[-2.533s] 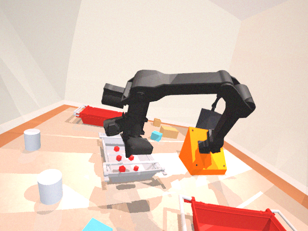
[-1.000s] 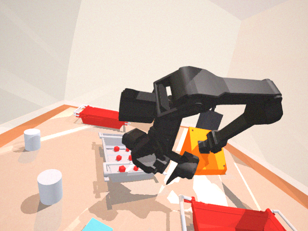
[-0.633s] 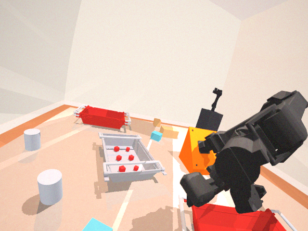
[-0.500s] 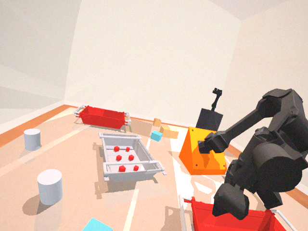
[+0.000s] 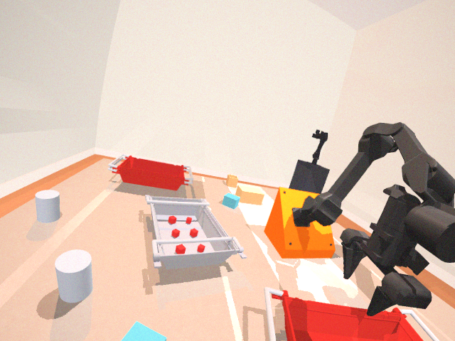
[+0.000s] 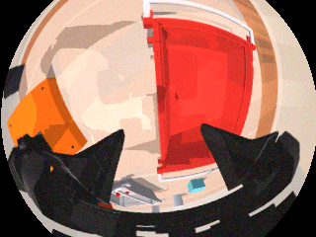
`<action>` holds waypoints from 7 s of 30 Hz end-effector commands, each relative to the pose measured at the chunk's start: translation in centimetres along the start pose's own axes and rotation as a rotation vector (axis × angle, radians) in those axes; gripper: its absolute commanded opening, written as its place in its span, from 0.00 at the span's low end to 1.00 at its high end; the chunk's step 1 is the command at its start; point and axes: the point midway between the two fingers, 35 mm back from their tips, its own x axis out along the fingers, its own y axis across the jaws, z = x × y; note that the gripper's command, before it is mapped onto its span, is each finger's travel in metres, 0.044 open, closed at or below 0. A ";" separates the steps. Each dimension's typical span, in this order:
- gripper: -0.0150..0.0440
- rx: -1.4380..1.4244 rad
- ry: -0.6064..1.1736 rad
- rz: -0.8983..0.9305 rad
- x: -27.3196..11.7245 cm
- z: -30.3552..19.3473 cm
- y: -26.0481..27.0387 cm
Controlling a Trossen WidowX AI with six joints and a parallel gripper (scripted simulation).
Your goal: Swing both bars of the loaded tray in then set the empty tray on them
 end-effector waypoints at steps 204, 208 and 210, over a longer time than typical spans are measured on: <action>0.25 0.584 0.093 0.151 -7.0 -24.4 3.1; 0.25 0.625 0.090 0.147 -7.2 -25.8 4.4; 0.25 0.645 0.089 0.145 -7.3 -26.5 5.0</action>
